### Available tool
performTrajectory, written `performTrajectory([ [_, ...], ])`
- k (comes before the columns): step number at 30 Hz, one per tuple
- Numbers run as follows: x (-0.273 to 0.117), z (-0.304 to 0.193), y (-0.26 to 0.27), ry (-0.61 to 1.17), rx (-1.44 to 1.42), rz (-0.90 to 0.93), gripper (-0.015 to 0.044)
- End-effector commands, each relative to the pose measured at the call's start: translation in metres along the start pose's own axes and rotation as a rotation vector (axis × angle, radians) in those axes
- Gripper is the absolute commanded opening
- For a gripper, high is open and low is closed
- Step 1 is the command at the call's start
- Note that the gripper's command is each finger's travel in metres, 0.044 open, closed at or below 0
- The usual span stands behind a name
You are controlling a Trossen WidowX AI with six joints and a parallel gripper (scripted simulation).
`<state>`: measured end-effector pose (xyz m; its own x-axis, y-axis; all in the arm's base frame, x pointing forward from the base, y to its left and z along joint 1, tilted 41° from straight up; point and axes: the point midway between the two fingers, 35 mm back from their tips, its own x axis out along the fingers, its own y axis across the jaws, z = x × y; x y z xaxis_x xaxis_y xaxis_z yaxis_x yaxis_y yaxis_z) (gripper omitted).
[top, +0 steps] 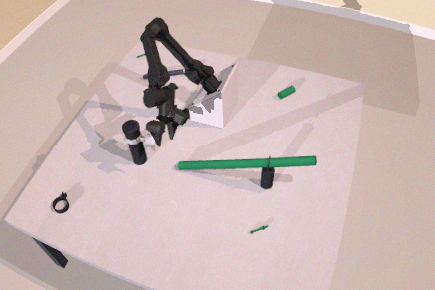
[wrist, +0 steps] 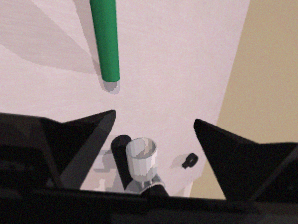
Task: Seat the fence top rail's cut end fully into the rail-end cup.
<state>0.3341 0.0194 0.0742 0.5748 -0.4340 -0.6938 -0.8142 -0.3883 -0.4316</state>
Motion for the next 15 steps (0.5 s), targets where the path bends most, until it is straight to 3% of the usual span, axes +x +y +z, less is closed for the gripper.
performTrajectory([
  [1,-0.01,0.021,-0.006,-0.012,0.209,0.008,0.044],
  [15,-0.065,0.097,-0.013,-0.005,1.162,0.011,0.044],
])
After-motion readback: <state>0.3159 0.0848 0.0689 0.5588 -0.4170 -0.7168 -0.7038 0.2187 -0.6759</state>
